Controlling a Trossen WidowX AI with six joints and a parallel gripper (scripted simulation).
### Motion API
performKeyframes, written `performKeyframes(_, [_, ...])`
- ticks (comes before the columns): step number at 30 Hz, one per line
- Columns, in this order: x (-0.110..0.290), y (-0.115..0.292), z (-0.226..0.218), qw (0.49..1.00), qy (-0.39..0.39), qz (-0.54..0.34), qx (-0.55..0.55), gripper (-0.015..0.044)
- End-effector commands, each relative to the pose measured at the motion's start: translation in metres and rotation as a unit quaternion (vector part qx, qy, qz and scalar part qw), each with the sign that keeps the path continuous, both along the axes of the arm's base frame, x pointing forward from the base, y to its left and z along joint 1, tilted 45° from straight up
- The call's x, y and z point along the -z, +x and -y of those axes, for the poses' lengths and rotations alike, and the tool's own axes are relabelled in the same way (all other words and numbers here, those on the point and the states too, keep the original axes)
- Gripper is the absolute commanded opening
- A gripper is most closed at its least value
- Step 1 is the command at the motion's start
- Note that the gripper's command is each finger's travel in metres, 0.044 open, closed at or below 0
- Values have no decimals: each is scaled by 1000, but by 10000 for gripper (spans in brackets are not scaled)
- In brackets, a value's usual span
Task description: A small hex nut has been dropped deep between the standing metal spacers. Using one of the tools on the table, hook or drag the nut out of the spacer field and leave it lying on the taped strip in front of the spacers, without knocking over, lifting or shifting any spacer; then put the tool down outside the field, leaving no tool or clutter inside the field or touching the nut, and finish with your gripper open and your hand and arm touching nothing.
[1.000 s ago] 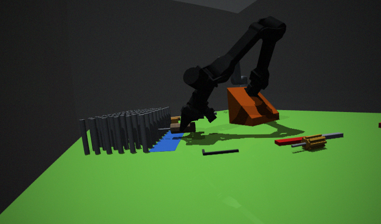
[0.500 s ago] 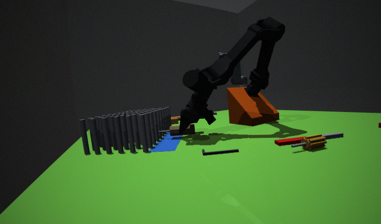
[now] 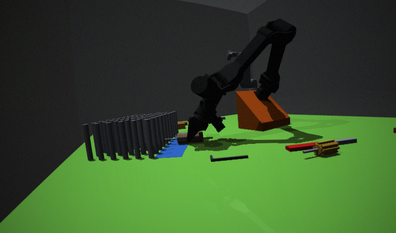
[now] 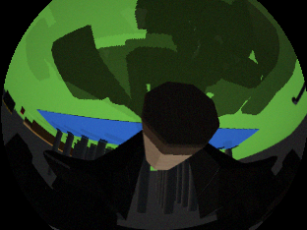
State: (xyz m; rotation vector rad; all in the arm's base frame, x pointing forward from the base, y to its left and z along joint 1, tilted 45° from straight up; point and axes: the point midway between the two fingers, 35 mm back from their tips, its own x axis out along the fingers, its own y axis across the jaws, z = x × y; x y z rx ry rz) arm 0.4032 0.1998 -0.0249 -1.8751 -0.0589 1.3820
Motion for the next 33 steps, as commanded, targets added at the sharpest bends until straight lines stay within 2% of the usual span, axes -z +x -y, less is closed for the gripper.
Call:
performKeyframes(1, [0,-2,0,1000,-2,0,3,0])
performKeyframes(33, [-8,-23,-4,1000,-1,0,3,0])
